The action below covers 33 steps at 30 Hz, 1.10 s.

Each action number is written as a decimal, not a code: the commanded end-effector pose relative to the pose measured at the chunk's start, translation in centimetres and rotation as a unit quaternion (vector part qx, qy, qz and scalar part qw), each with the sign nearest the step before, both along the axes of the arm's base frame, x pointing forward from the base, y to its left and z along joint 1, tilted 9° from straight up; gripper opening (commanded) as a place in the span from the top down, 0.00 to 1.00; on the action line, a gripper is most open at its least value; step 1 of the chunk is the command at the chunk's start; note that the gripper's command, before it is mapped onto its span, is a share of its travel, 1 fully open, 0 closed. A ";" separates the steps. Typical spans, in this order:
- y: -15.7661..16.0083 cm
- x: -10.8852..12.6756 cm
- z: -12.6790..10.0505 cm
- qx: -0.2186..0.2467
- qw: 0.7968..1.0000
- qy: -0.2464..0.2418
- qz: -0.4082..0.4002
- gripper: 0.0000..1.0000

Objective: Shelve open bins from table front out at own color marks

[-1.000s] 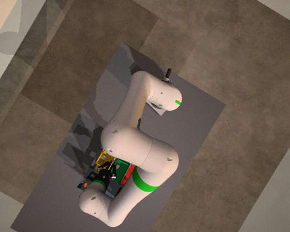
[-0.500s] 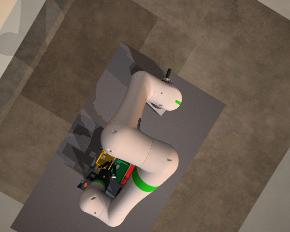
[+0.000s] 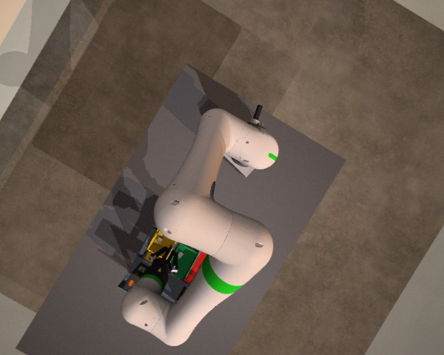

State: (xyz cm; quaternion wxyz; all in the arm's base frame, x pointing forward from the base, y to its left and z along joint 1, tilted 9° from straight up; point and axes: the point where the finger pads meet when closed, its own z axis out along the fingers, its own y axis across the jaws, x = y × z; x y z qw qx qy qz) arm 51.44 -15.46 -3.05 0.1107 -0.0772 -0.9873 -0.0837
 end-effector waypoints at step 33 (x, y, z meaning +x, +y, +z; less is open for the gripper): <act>0.1 0.1 -1.0 0.000 1.000 0.000 0.000 1.00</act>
